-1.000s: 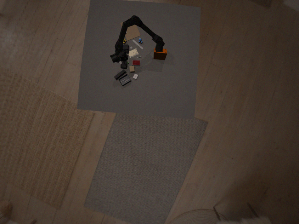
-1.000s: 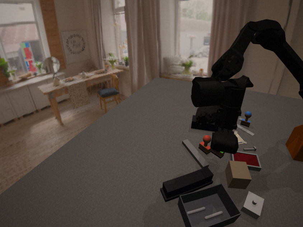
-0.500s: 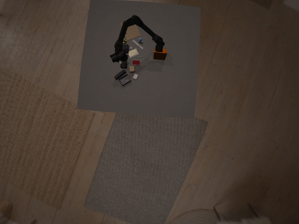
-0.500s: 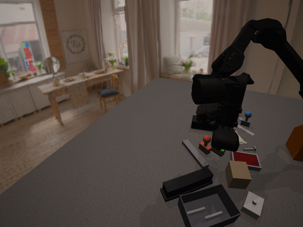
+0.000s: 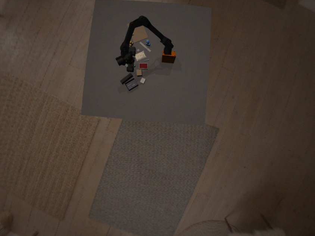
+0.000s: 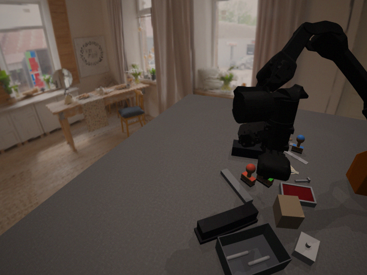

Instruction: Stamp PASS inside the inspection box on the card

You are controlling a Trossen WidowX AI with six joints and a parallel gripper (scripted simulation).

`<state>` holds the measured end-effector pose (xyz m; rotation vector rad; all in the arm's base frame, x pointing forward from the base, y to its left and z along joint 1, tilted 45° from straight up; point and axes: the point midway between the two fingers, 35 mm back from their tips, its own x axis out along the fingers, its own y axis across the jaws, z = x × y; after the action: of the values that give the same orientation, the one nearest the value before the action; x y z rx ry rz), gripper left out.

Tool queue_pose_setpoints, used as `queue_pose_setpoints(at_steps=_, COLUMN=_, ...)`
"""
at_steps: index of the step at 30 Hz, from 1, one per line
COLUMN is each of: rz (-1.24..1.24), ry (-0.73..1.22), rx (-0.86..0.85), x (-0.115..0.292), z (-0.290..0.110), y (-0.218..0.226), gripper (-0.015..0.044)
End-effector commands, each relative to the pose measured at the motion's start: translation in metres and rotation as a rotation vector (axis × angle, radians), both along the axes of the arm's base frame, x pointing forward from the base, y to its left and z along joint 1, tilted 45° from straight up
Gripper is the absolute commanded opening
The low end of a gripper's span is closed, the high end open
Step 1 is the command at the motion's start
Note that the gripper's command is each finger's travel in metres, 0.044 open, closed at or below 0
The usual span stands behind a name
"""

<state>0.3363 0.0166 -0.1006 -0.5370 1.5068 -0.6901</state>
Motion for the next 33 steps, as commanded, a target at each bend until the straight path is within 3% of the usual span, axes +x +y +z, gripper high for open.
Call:
queue_pose_setpoints(at_steps=1, rz=-0.005, ry=-0.011, rx=0.006, x=0.002, z=0.003, y=0.003, gripper=0.0000)
queue_pose_setpoints(at_steps=33, rz=-0.005, ry=-0.010, rx=0.005, x=0.002, z=0.015, y=0.014, gripper=0.0000)
